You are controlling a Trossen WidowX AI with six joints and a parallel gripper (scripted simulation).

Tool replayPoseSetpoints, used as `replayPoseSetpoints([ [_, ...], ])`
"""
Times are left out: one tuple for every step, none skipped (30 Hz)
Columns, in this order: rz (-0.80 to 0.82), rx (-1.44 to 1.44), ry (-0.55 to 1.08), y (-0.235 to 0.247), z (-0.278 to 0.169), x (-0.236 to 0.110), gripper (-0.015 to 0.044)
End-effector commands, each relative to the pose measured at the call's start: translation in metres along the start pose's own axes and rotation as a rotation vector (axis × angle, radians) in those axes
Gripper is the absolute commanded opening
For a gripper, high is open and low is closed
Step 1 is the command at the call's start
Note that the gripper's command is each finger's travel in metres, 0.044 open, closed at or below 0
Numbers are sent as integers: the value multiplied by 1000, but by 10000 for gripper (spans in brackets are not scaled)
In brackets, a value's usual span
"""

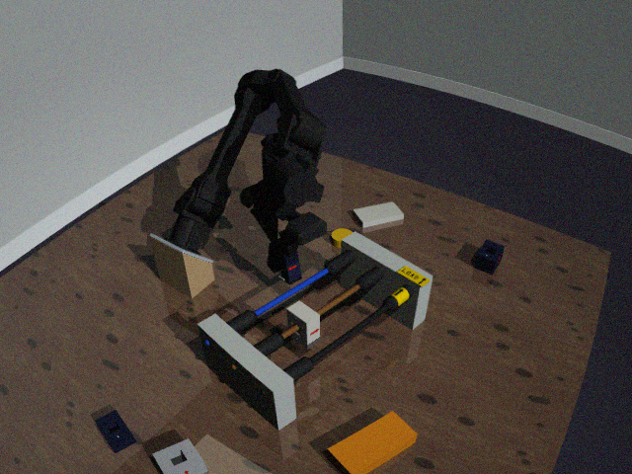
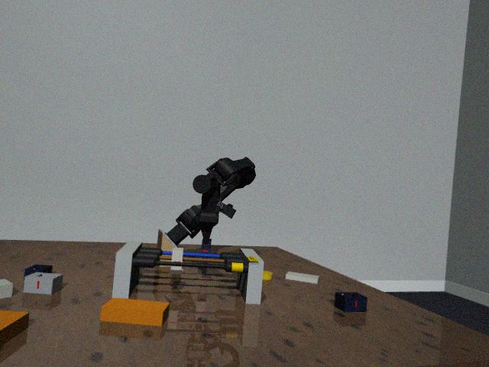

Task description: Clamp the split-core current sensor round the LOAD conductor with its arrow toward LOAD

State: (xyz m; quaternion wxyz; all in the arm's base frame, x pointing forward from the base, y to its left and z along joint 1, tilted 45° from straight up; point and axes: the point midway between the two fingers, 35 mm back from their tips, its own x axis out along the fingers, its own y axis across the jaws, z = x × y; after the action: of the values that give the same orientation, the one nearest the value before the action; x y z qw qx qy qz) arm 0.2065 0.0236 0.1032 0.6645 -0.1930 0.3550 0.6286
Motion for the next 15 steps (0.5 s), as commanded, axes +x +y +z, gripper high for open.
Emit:
replayPoseSetpoints([
  [2, -3, 0, -1, 0, -22, 0],
  [2, -3, -2, -1, 0, -27, 0],
  [3, -3, -3, -1, 0, -30, 0],
  [3, -3, -4, 0, 0, -32, 0],
  [4, -3, -4, -1, 0, -34, 0],
  [4, -3, -4, -1, 0, -34, 0],
  [3, 3, -4, -1, 0, -34, 0],
  [2, 14, -4, -1, 0, -34, 0],
  [1, 31, -4, -1, 0, -34, 0],
  [-1, 53, -5, -1, 0, -34, 0],
  [-3, 81, -5, -1, 0, -35, 0],
  [-6, 114, -5, -1, 0, -35, 0],
  [-9, 148, -6, -1, 0, -35, 0],
  [-12, 182, -7, -1, 0, -35, 0],
  [-14, 216, -7, -1, 0, -35, 0],
])
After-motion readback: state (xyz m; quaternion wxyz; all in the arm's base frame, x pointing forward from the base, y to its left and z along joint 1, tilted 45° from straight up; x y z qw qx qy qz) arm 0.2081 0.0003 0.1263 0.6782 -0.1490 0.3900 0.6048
